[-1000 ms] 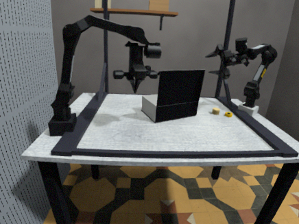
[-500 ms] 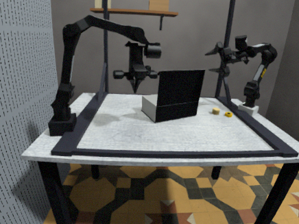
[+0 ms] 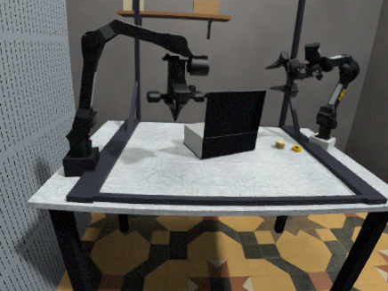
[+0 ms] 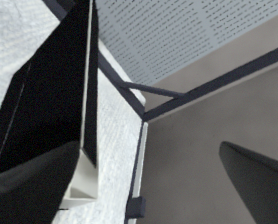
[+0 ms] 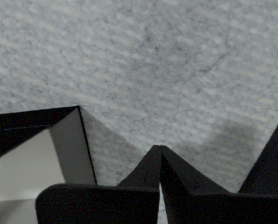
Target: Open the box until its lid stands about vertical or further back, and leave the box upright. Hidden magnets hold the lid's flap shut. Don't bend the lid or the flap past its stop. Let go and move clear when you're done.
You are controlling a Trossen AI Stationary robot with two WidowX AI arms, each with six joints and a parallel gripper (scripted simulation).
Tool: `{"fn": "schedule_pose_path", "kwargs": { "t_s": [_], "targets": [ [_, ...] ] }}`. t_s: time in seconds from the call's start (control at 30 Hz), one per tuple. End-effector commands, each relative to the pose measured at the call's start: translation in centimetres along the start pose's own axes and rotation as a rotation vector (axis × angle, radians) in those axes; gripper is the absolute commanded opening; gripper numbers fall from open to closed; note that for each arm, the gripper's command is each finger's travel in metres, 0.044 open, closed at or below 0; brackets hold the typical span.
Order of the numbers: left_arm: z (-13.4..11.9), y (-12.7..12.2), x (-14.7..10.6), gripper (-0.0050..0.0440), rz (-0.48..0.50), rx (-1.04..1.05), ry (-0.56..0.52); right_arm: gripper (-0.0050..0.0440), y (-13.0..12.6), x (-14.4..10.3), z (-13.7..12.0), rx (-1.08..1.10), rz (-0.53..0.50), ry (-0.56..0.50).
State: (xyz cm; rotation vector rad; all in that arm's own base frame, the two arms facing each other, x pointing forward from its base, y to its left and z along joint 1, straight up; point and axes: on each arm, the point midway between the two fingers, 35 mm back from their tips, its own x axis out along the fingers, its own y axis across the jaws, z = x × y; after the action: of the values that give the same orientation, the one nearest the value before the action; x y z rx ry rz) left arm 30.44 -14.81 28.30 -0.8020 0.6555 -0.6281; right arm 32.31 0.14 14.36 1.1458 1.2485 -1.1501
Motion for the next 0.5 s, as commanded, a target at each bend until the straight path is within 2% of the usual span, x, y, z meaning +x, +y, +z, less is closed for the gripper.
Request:
{"fn": "schedule_pose_path", "kwargs": {
  "t_s": [0.0, 0.47],
  "targets": [
    [0.61, -0.88, -0.09, 0.044, -0.008, 0.005, -0.008, -0.005, 0.15, -0.8, 0.05, -0.001, 0.03, -0.001],
    [1.21, -1.79, -0.11, 0.044, -0.009, 0.005, -0.008, -0.005, 0.15, -0.8, 0.05, -0.001, 0.03, -0.001]
  ]
}}
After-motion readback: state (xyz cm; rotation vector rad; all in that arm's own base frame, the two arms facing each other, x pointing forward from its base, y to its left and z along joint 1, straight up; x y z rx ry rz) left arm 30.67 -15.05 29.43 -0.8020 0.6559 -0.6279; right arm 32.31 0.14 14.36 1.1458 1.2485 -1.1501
